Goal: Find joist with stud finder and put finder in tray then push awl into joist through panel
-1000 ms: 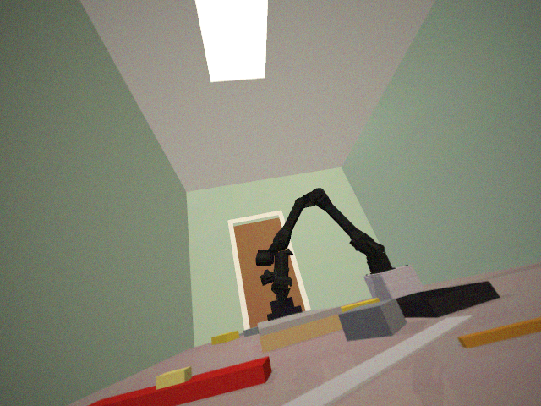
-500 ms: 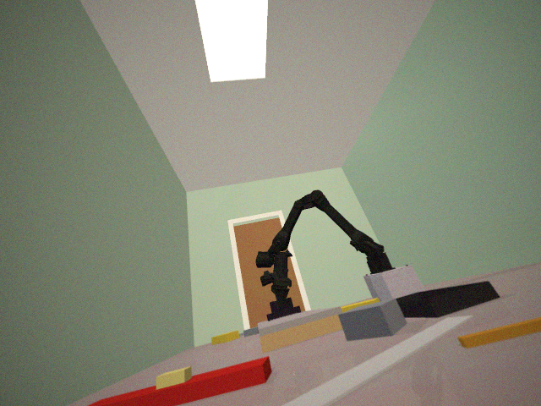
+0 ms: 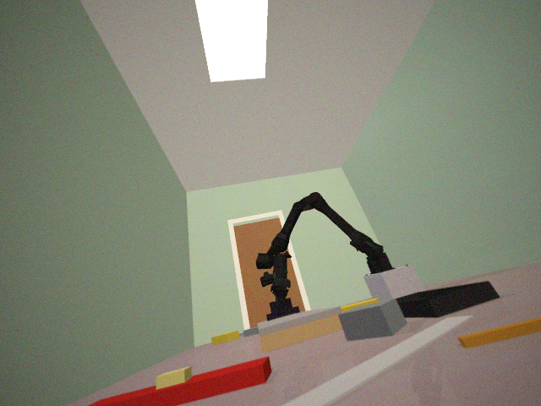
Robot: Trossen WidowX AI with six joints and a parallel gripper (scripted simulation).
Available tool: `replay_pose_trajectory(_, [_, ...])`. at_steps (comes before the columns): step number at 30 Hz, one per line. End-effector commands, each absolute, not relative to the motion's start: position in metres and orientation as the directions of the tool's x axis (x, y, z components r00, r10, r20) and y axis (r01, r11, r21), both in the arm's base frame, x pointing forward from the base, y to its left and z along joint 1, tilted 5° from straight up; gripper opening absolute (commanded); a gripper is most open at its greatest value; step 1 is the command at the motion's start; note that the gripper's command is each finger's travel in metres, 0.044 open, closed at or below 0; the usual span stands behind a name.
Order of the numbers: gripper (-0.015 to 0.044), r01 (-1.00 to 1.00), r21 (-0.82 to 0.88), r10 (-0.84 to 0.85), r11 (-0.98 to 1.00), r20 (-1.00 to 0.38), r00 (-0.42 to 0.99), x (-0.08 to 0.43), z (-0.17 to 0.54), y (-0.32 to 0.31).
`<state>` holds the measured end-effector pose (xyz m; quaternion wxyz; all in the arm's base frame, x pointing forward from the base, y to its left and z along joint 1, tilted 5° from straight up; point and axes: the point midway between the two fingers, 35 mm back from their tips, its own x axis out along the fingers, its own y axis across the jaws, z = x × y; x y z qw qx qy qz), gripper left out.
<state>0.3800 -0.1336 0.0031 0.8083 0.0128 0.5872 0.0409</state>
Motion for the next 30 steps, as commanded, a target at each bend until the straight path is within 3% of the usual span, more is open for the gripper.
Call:
replay_pose_trajectory(1, [0.0,-0.05,0.067,0.08,0.996,-0.949,0.306,0.38,0.002,-0.141])
replay_pose_trajectory(30, [0.0,-0.05,0.063,0.075,0.997,-0.949,0.306,0.382,0.0,-0.183])
